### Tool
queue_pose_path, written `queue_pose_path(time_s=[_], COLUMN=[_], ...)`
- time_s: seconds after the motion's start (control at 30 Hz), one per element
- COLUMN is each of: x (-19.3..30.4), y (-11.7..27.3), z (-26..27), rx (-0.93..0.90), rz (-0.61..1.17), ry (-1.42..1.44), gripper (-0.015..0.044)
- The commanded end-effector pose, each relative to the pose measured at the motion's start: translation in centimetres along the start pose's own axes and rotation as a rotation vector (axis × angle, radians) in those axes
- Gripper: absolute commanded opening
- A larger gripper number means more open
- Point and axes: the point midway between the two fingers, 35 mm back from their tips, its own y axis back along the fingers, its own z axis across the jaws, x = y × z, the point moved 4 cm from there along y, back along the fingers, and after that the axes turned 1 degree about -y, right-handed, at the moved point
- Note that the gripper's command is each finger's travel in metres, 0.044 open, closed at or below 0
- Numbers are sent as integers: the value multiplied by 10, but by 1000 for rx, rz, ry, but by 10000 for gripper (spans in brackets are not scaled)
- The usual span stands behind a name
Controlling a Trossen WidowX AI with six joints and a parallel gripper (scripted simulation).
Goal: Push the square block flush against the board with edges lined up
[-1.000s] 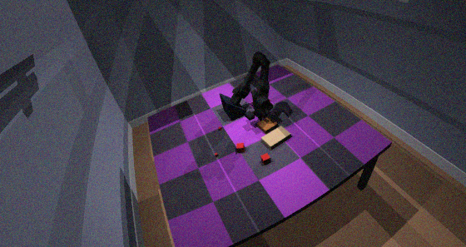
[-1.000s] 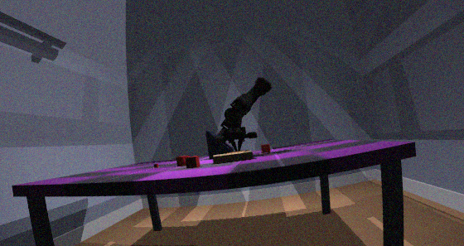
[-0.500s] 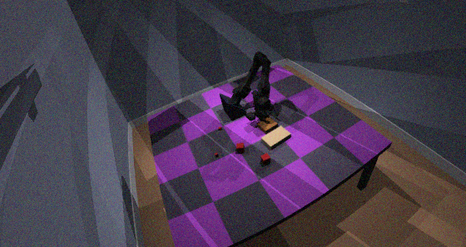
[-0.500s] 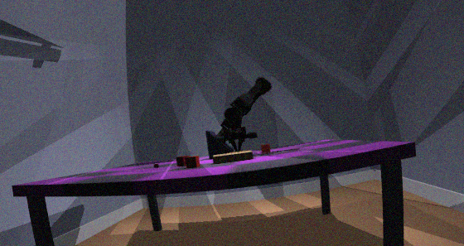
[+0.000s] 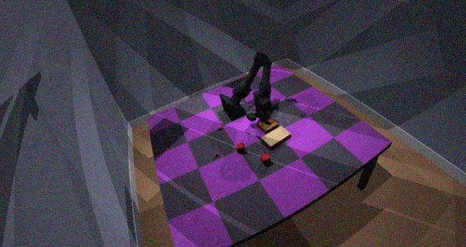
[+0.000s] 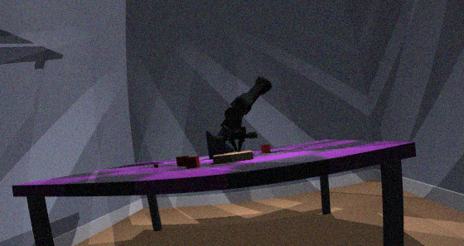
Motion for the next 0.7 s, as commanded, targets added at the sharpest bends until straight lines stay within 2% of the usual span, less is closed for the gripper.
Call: queue_pose_path(time_s=[0.0, 0.67], x=[-4, -6], y=[0, 0], z=[0, 1], rx=[-3, -3], rz=[-2, -2], ry=[-3, -3], gripper=[0, 0])
